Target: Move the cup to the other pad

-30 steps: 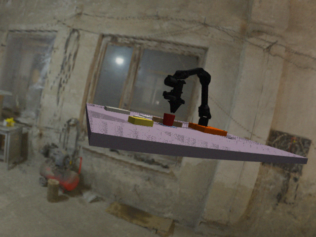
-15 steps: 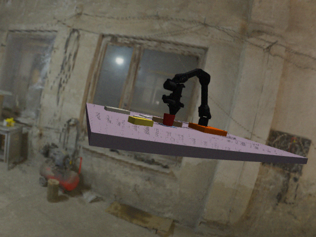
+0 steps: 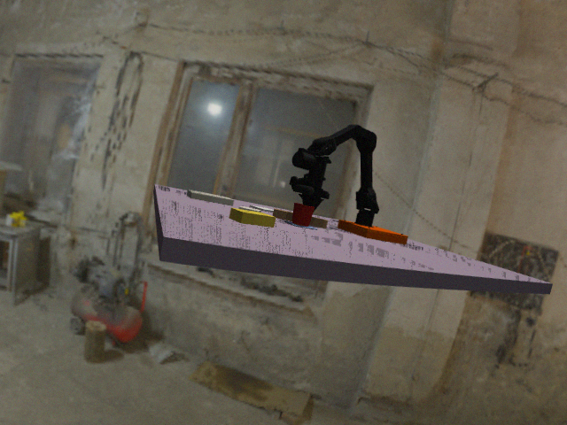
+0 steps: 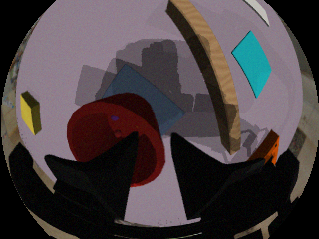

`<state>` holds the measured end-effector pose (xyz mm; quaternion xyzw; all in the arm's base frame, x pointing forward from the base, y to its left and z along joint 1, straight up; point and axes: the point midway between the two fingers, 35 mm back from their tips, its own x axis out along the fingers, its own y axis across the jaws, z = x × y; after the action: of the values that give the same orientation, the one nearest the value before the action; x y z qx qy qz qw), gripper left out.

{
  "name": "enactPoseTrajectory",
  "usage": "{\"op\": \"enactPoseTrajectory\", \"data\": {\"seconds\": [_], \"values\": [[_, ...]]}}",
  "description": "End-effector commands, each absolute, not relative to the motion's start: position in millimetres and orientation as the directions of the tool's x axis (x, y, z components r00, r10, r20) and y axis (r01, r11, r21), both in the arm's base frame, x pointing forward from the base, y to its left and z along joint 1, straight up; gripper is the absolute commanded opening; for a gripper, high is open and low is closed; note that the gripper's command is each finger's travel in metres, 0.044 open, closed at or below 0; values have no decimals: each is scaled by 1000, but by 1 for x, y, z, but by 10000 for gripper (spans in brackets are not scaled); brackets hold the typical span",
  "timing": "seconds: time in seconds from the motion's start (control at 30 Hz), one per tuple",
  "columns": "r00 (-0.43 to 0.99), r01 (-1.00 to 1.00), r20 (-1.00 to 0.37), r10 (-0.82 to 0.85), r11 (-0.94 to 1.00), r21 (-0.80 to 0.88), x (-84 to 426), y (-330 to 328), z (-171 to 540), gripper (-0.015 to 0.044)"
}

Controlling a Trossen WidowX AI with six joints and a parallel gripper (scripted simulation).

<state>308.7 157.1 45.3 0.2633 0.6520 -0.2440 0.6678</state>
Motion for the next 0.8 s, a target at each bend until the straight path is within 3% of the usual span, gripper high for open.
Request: {"op": "enactPoseTrajectory", "data": {"seconds": [0.0, 0.77], "values": [[27, 670, -1000, 15, 741, 29, 308, 157, 41, 148], [27, 669, -999, 16, 742, 30, 308, 157, 42, 14]]}}
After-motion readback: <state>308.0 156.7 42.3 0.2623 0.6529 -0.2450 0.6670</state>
